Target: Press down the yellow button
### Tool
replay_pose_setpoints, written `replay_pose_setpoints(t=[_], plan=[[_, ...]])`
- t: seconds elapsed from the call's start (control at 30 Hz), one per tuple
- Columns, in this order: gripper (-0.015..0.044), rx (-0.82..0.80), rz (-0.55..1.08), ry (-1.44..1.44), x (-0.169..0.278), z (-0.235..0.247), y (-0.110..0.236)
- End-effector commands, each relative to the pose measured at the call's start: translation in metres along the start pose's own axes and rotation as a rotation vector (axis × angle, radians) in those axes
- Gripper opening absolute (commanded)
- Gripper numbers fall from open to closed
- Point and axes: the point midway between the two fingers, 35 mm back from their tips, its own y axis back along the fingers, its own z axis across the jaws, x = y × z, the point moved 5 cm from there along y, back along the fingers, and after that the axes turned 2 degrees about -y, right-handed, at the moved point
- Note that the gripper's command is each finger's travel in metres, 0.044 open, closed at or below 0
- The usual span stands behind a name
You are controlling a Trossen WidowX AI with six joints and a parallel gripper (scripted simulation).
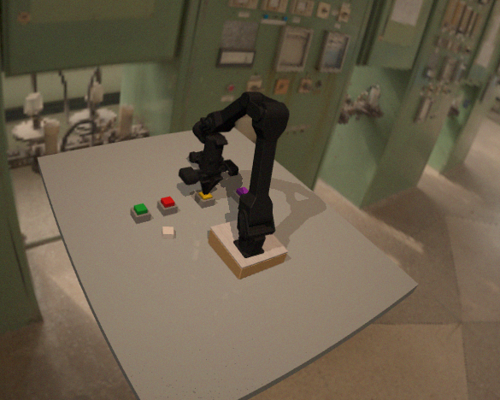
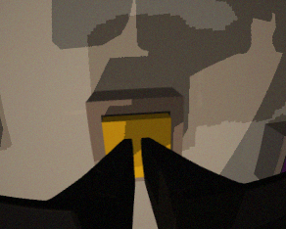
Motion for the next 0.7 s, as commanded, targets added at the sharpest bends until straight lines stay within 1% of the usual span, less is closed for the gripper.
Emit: replay_pose_setpoints(t=[0.0, 0.2, 0.27, 0.33, 0.5, 0.6, 0.67], plan=[[0.002, 0.004, 0.006, 0.004, 0.001, 0.0, -0.002], [0.002, 0.004, 0.006, 0.004, 0.001, 0.0, -0.002], [0.002, 0.001, 0.002, 0.001, 0.0, 0.0, 0.01], [0.002, 0.004, 0.006, 0.004, 0.001, 0.0, 0.029], [0.002, 0.004, 0.006, 0.004, 0.001, 0.0, 0.032], [0.0099, 0.009, 0.004, 0.017, 0.0, 0.01, 0.035], [0.0151, 0.016, -0.001, 0.04, -0.001, 0.027, 0.04]])
